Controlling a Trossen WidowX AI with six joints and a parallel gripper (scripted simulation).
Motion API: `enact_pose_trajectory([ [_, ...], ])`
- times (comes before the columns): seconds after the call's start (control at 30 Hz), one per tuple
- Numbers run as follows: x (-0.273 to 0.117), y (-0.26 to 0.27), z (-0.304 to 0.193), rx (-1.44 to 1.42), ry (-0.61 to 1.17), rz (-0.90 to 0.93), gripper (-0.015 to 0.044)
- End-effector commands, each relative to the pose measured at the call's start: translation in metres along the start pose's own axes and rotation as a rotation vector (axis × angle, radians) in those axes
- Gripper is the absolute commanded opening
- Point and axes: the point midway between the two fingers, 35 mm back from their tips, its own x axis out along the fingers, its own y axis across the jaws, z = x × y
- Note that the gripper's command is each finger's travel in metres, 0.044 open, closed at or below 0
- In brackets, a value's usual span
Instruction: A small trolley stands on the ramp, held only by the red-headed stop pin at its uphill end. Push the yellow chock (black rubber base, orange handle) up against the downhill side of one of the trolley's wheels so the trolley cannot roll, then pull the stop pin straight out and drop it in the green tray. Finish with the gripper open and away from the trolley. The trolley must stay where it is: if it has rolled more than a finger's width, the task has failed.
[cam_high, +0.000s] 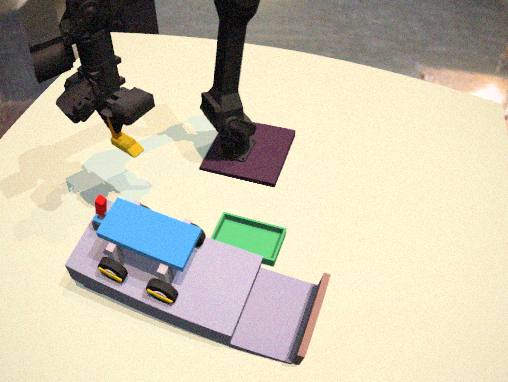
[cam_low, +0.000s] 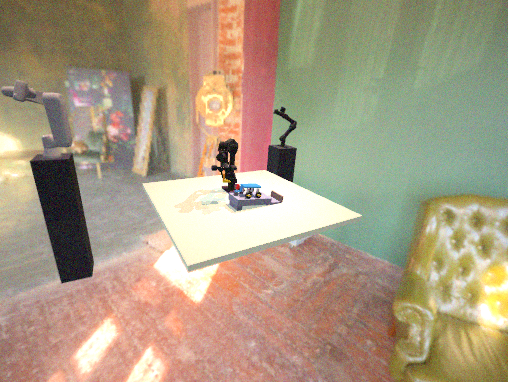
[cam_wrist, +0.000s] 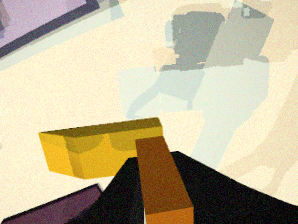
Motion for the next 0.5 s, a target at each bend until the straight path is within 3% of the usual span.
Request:
enact_pose_trajectory([
  [0.0,-0.0003,0.0007,-0.0001,-0.152,-0.001,0.004,0.0],
  [0.47,-0.0002,0.0007,-0.0001,-0.447,-0.002,0.004,0.0],
])
